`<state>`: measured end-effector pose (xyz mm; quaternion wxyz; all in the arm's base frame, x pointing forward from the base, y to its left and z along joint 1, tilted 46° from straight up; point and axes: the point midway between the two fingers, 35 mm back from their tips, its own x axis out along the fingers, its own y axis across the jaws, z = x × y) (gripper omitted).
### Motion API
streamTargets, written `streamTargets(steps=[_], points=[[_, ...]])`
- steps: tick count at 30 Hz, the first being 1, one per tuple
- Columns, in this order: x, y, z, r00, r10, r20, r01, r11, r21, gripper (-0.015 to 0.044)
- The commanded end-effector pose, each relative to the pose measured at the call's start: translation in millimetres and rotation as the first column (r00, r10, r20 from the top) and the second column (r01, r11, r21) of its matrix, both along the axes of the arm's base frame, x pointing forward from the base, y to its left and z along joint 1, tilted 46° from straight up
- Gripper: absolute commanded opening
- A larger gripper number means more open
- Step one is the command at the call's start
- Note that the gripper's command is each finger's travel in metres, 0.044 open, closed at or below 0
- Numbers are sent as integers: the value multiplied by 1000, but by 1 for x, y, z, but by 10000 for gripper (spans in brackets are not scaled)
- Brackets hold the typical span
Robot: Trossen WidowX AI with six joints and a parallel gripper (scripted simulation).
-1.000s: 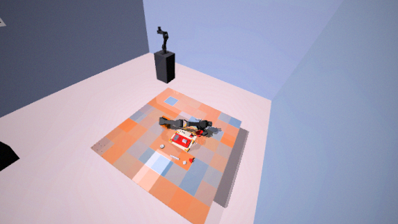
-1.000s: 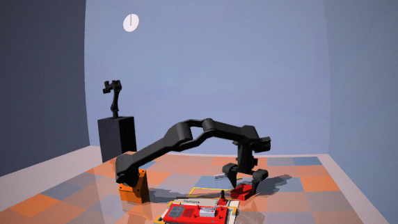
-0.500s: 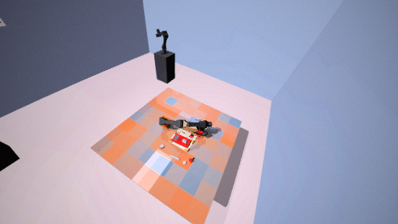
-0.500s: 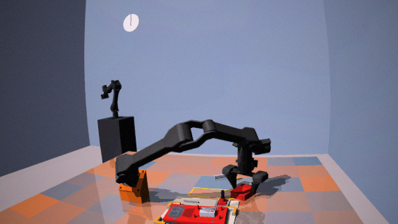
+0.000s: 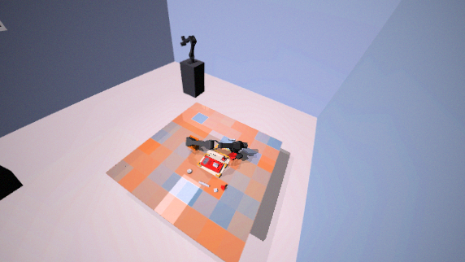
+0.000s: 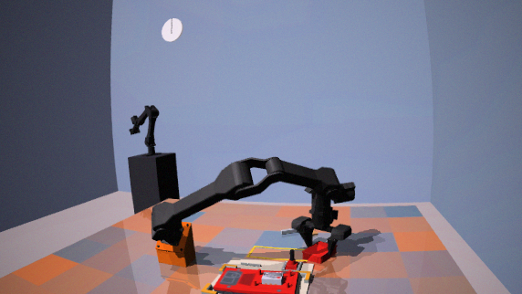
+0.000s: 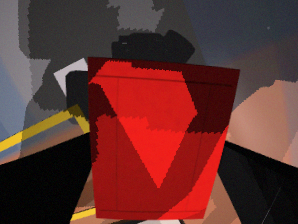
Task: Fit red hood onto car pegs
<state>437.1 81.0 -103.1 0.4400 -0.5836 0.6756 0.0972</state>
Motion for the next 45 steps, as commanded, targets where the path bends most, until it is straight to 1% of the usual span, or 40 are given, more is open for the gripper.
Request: streamTargets(steps=[1,10,11,31,37,45], points=[[0,1,1,1000,0,0,0,1000,0,242],[-2,16,16,1000,0,0,0,1000,1,6],[-2,19,18,1000,0,0,0,1000,1,0],[-7,70,69,1000,3,10,-3,1000,11,0],[-8,64,67,1000,0,8,0,1000,3,0],[-10,45,94,990,-99,104,97,995,19,0]])
